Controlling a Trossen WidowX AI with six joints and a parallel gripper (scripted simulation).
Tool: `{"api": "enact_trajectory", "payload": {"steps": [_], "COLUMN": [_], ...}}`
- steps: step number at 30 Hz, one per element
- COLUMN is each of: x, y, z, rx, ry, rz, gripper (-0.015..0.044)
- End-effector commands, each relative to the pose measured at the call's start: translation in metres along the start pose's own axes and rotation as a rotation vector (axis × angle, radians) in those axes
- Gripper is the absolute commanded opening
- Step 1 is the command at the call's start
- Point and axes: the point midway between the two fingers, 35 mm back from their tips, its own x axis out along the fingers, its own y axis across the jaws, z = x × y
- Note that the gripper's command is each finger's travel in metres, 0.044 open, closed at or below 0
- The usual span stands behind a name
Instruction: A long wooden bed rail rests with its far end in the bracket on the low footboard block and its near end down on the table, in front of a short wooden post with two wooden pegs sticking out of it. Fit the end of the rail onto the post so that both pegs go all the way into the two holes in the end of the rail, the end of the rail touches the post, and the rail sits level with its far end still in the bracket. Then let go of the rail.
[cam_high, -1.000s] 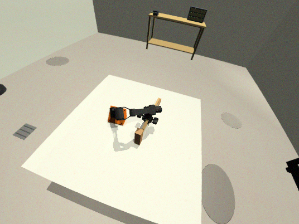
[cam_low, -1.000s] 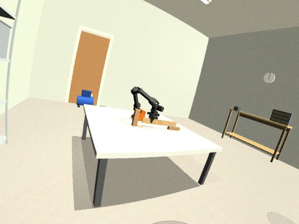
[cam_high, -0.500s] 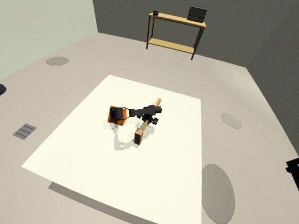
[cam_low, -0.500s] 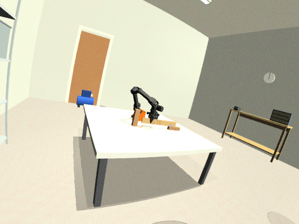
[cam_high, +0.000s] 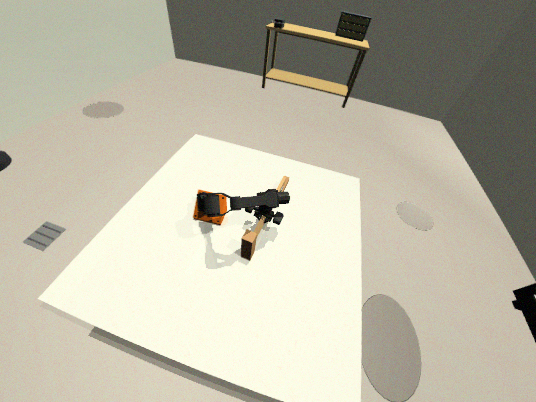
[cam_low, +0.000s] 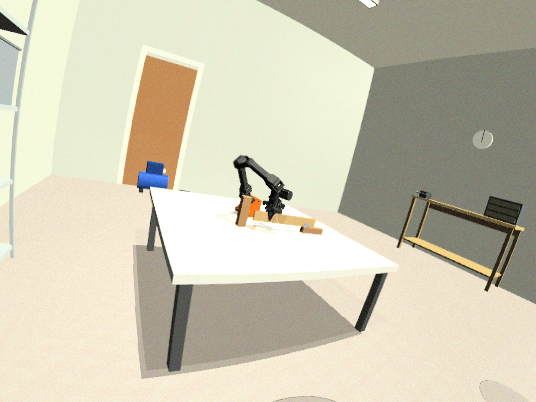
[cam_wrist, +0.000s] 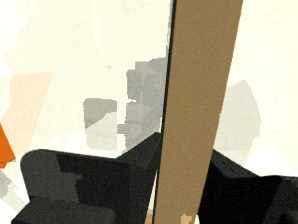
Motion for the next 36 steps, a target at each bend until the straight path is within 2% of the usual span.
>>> {"api": "enact_trajectory", "payload": {"steps": [1, 36], "x": [-0.001, -0.001], "y": [0.0, 0.0], "z": [-0.002, -0.013], "rx": [-0.005, -0.005], "ry": [-0.002, -0.001], "rz": [-0.002, -0.002], "gripper": [0.0, 0.0]}}
